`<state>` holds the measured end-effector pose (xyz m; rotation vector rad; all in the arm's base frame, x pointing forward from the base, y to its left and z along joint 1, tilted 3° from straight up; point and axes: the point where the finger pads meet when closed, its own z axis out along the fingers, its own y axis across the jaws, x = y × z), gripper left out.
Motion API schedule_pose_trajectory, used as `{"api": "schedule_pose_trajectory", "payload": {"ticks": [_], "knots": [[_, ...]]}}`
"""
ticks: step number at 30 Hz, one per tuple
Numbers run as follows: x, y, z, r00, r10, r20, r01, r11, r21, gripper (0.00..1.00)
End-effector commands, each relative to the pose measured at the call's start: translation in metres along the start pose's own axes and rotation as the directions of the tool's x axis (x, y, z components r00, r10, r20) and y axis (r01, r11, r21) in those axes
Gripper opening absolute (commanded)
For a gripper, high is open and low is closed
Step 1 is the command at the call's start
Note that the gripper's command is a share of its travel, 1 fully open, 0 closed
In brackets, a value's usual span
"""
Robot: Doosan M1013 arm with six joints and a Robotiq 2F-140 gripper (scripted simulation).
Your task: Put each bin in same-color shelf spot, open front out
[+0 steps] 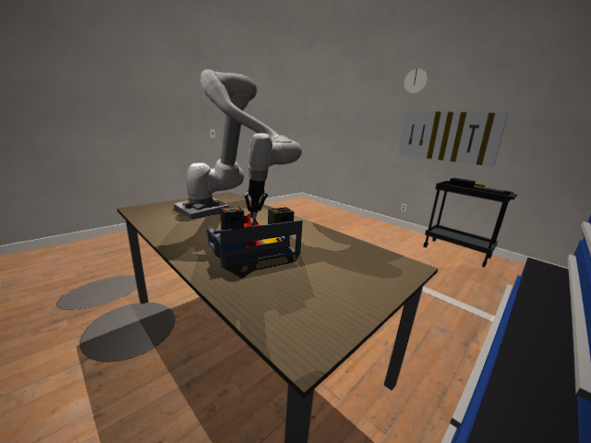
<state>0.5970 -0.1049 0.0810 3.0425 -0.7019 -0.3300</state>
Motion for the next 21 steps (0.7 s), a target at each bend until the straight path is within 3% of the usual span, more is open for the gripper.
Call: {"api": "schedule_pose_trajectory", "payload": {"ticks": [1, 21], "knots": [[0.0000, 0.0000, 0.0000, 1.000, 0.000, 0.000, 0.000, 1.000, 0.000, 0.10], [0.0007, 0.0000, 0.0030, 1.000, 0.000, 0.000, 0.000, 1.000, 0.000, 0.10]]}}
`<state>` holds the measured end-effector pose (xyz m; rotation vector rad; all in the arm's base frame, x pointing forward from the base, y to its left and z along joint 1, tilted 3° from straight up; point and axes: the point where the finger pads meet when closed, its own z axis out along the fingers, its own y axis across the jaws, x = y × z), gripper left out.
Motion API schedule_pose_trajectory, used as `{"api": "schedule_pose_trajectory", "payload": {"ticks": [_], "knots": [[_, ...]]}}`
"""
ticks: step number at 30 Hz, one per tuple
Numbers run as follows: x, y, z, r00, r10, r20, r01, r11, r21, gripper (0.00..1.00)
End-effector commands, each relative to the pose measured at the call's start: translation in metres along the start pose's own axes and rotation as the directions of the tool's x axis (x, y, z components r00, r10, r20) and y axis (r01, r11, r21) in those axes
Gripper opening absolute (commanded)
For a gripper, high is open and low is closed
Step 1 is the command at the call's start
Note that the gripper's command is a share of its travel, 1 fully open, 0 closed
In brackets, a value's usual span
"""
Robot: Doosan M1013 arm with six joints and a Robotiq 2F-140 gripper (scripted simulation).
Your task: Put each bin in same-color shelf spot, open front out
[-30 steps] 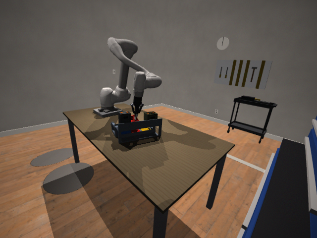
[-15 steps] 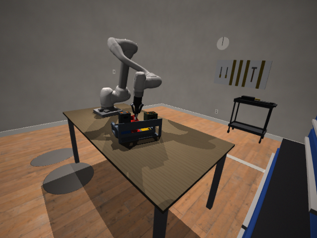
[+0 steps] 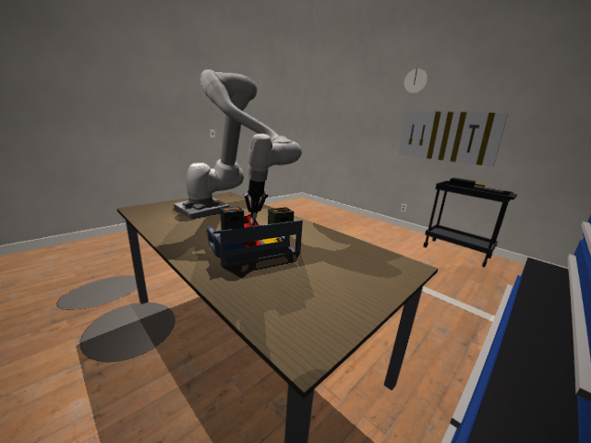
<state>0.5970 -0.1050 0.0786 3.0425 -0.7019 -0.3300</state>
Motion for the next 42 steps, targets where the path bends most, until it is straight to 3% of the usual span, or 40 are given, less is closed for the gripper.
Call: {"api": "schedule_pose_trajectory", "payload": {"ticks": [1, 42], "knots": [[0.000, 0.000, 0.001, 1.000, 0.000, 0.000, 0.000, 1.000, 0.000, 0.10], [0.003, 0.000, 0.012, 1.000, 0.000, 0.000, 0.000, 1.000, 0.000, 0.10]]}}
